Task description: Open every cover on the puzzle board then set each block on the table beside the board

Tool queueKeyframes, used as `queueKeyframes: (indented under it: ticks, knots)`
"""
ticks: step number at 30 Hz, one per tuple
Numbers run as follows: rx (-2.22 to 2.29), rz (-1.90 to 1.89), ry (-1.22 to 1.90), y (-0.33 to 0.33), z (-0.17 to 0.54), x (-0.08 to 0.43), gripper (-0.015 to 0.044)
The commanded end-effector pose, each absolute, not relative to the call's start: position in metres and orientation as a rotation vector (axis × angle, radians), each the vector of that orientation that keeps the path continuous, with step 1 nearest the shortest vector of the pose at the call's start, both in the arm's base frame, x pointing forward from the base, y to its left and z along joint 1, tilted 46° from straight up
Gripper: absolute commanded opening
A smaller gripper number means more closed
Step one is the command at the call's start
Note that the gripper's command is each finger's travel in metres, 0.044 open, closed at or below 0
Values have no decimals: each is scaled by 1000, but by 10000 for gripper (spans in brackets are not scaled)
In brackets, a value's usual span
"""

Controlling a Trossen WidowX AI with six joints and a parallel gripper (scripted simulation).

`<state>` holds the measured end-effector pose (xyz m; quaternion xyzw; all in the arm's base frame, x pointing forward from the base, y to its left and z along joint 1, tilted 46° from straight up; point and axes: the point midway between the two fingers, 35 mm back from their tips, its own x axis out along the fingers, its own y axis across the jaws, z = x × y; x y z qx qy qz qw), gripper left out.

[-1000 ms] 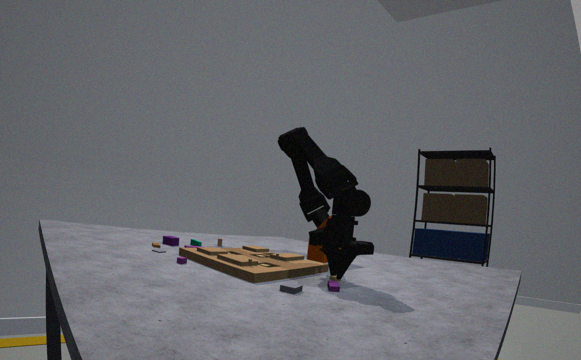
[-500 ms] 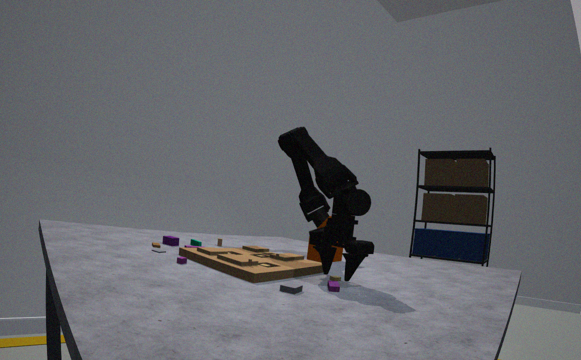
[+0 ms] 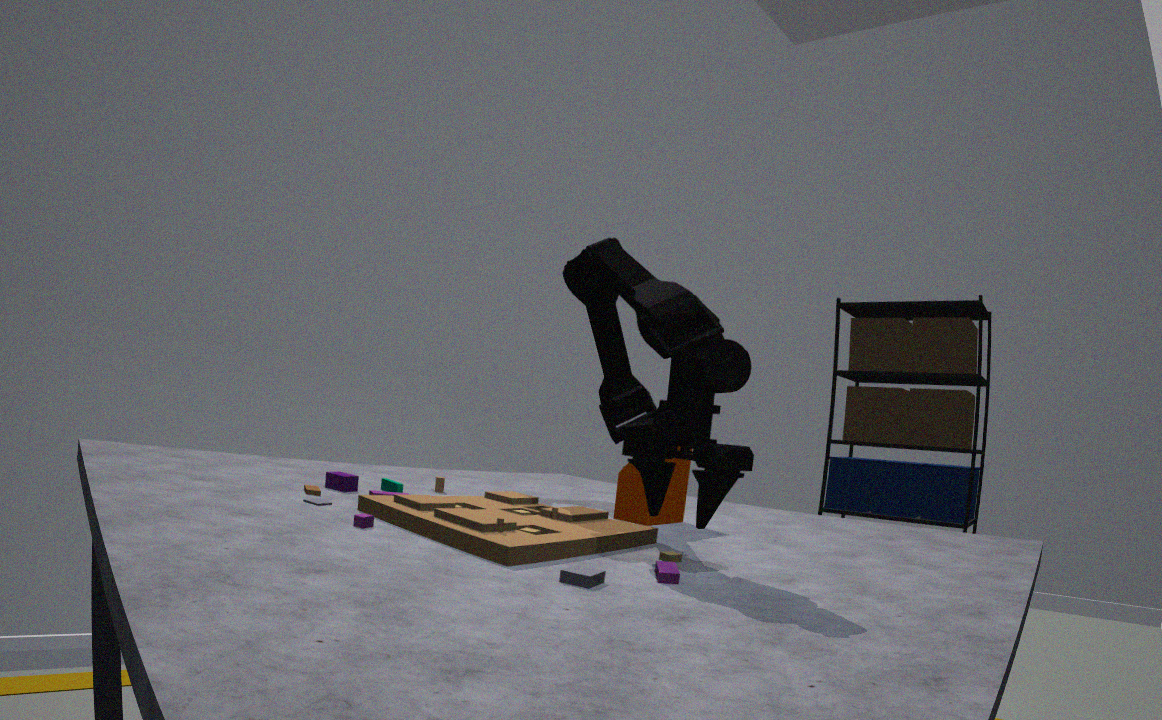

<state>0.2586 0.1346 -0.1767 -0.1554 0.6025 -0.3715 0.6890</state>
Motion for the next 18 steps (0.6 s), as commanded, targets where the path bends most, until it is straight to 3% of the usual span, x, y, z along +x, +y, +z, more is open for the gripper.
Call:
queueKeyframes:
  ticks: [1, 8, 18]
  knots:
    - [-339, -833, 1348, 145, -166, 259, 440]
    - [-341, -835, 1350, 157, -153, 257, 440]
    - [-393, -774, 1388, 129, -115, 276, 177]
